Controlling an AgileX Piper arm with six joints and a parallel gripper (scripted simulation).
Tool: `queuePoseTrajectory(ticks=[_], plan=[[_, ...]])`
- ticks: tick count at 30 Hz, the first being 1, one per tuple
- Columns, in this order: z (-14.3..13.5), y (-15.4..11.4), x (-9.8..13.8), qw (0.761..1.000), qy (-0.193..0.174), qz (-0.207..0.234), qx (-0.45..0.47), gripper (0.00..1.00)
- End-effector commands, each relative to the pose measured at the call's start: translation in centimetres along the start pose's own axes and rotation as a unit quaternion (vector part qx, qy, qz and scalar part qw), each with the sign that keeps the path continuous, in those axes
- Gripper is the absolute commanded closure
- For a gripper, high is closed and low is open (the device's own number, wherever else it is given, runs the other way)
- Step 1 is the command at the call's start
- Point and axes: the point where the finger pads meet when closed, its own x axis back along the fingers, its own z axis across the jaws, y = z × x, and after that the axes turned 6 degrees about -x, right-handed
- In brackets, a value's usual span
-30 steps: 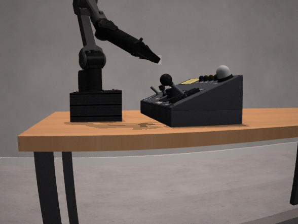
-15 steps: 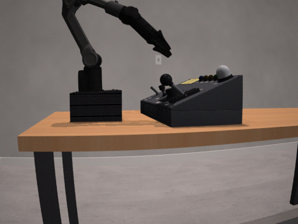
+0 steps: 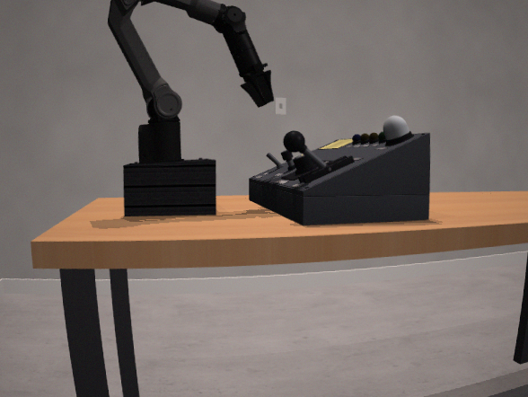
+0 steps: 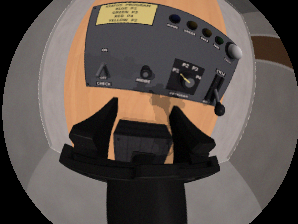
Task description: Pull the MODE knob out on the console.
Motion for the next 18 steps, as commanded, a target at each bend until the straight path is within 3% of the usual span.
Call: queuePoseTrajectory(ticks=[1,4,5,18], plan=[[0.09,-0.01,0.07,1.0,0.001,0.001,0.001,0.0],[0.1,-0.02,0.07,1.0,0.001,0.001,0.001,0.0],[0.1,-0.02,0.07,1.0,0.001,0.001,0.001,0.06],[0.1,-0.02,0.07,1.0,0.001,0.001,0.001,0.06]])
